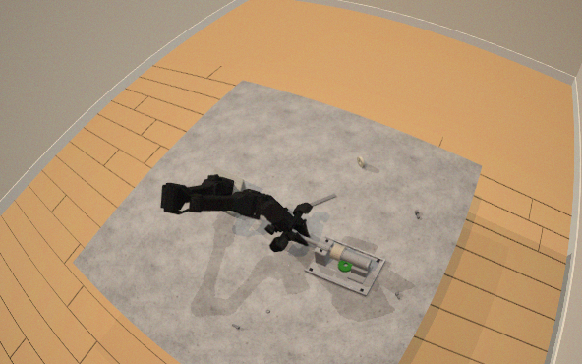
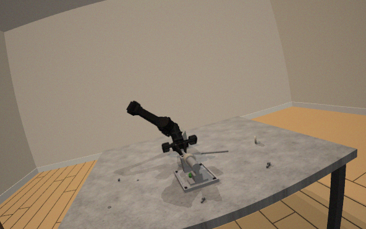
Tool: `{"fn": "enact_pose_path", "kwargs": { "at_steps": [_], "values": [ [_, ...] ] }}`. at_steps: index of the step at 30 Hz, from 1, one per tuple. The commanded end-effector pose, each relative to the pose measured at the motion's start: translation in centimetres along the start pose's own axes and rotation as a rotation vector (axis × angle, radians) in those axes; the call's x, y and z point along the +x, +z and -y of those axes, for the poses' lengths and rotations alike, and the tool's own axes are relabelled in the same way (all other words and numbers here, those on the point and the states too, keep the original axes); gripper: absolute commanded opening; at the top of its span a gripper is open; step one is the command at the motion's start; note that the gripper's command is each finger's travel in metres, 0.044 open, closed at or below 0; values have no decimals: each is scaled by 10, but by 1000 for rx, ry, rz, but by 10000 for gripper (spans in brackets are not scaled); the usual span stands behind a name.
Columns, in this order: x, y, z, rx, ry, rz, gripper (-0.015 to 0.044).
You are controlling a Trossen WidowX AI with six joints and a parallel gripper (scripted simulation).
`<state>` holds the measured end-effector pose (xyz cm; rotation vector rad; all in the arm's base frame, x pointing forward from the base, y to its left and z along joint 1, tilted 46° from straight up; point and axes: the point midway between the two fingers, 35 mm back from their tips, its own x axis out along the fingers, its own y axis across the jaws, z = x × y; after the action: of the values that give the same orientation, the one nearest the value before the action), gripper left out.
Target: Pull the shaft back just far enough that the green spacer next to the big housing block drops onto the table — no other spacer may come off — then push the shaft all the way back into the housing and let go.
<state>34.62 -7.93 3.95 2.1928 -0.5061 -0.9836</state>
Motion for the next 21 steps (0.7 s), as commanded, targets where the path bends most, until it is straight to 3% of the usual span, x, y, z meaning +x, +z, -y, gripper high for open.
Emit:
{"fn": "enact_pose_path", "kwargs": {
  "at_steps": [1,21],
  "values": [
    [1,-2,-1,-1,3,-1,0],
    [5,-6,-1,-1,3,-1,0]
  ]
}}
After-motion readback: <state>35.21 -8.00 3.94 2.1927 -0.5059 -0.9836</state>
